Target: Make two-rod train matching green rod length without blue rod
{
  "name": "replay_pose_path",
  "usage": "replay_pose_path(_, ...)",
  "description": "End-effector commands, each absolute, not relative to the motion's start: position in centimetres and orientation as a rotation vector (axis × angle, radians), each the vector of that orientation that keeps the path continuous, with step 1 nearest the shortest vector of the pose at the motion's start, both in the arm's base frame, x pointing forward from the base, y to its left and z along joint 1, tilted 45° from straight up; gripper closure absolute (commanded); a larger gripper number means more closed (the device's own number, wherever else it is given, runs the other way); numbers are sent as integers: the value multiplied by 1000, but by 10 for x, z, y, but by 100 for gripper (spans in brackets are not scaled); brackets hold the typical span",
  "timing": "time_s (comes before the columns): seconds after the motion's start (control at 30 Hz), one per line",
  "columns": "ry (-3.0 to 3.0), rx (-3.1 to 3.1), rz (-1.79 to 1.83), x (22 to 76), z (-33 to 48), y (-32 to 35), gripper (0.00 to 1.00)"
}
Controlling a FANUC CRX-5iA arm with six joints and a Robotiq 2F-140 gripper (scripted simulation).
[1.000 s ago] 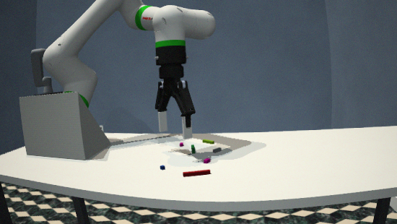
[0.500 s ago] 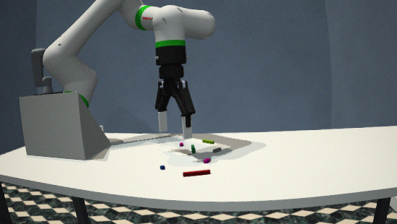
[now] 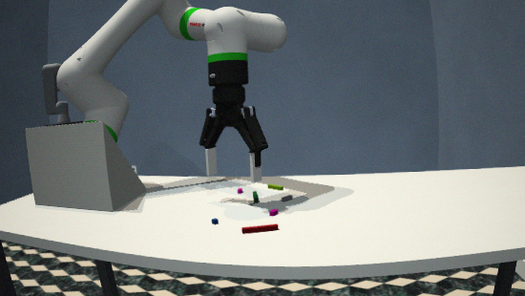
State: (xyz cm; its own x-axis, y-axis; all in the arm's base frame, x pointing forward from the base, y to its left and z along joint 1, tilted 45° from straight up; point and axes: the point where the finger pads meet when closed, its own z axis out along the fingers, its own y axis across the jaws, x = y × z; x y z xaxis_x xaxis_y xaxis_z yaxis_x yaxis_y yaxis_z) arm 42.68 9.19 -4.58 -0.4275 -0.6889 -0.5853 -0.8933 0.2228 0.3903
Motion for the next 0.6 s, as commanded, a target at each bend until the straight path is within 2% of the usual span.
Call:
replay_pose_path(0.0, 2044, -1630, 961, 430, -46, 92, 0)
replay_pose_path(0.57, 1475, -2020, 760, 439, -46, 94, 0)
